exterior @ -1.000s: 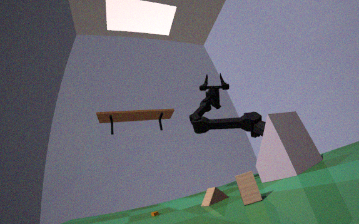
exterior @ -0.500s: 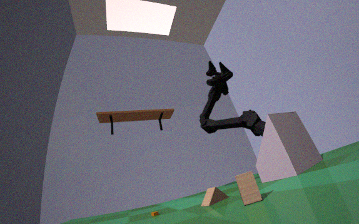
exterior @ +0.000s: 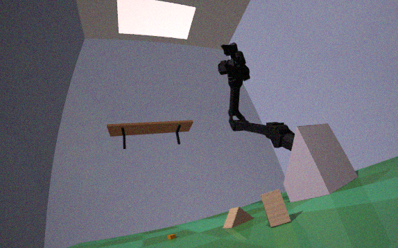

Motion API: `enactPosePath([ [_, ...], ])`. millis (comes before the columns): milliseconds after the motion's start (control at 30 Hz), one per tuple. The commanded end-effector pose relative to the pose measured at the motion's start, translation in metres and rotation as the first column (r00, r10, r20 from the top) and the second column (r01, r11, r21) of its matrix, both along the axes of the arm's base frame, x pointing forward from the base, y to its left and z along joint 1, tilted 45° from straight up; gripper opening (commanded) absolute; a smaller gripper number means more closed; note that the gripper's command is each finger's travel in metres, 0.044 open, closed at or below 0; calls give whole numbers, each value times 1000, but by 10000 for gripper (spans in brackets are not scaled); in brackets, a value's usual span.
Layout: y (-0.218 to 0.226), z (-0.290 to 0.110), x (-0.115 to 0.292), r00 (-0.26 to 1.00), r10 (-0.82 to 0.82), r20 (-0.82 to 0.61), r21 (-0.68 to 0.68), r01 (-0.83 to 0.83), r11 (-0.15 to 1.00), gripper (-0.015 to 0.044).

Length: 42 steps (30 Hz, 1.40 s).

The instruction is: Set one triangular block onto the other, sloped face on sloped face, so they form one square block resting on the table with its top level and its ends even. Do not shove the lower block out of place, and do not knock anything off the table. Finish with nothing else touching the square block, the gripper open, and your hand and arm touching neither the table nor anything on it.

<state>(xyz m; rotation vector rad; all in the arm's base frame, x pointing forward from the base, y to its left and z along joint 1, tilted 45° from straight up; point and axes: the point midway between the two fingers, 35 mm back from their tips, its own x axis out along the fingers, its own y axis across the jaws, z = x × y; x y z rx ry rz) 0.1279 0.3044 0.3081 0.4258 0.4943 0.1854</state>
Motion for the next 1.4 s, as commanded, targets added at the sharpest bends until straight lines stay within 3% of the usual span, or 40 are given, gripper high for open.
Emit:
enactPosePath([
  [0,-10,-29,46,996,-86,-3,-233,83,969,440],
  [267,-81,-100,148,950,-295,-100,-708,140,692,440],
  [500,-180,-159,206,809,-513,-288,-904,-53,424,440],
  [700,-279,-207,220,564,-673,-479,-877,-340,340,440],
  [933,-381,-254,196,186,-727,-661,-661,-603,447,440],
  [1133,-384,-256,194,175,-726,-665,-653,-607,452,440],
  [1367,-417,-288,179,177,-724,-667,-653,-608,453,440],
])
